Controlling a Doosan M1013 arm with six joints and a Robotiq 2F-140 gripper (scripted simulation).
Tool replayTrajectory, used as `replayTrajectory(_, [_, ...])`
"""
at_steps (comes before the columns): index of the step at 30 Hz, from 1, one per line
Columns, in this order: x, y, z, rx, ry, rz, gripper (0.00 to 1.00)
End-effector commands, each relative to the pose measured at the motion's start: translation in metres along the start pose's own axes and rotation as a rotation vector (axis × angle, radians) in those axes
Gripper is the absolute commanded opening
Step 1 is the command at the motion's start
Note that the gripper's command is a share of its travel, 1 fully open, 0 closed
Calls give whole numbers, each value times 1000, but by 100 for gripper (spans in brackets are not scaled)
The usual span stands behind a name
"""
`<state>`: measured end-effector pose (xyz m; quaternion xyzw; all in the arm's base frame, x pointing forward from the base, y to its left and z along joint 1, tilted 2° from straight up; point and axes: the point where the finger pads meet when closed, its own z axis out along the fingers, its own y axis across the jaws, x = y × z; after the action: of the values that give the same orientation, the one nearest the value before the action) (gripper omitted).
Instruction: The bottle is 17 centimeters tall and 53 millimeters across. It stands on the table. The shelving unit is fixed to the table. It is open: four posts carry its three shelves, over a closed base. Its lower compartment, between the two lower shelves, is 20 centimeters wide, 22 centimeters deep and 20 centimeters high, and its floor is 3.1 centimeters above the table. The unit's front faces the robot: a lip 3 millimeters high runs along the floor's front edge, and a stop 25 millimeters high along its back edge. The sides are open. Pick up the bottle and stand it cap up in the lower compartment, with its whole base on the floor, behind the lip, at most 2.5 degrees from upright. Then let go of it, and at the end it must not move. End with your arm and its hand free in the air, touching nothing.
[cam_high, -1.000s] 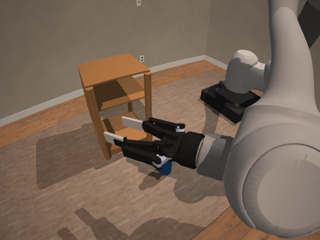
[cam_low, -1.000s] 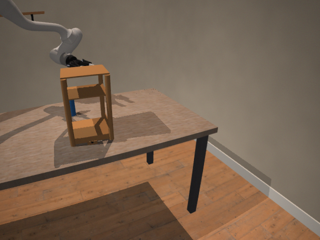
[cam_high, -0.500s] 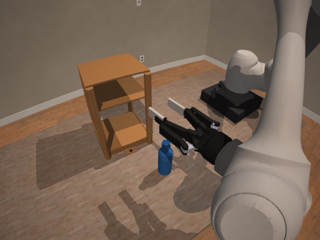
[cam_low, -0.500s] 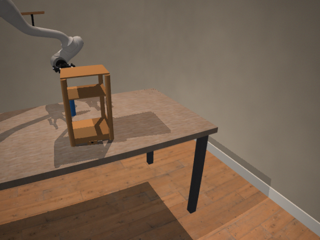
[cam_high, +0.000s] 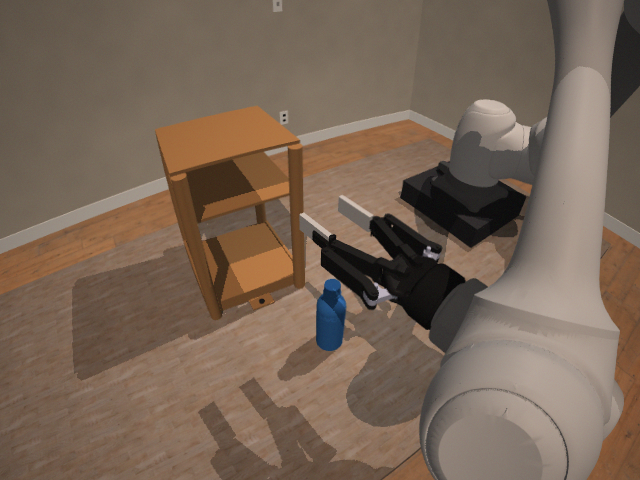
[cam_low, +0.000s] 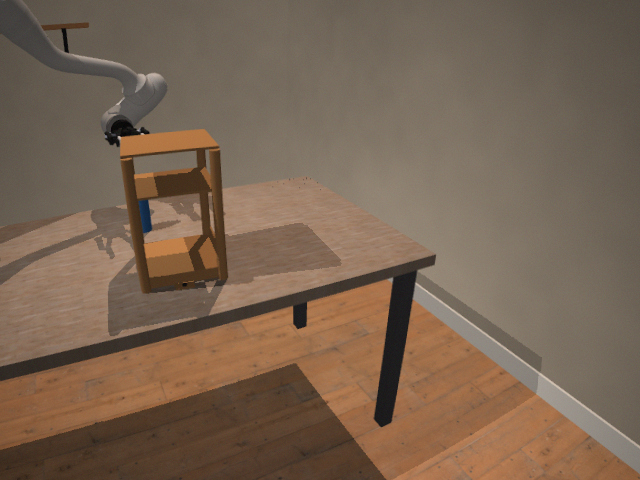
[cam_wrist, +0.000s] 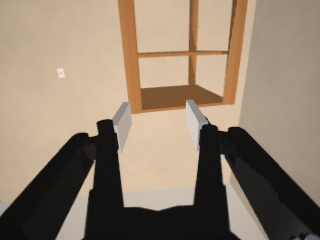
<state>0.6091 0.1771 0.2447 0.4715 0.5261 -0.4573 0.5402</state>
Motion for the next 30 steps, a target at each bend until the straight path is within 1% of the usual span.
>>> replayTrajectory(1, [0,0,0,1,0,0,43])
replayTrajectory(13, [6,0,0,5,0,-1,43])
replayTrajectory(30, [32,0,0,5,0,-1,43])
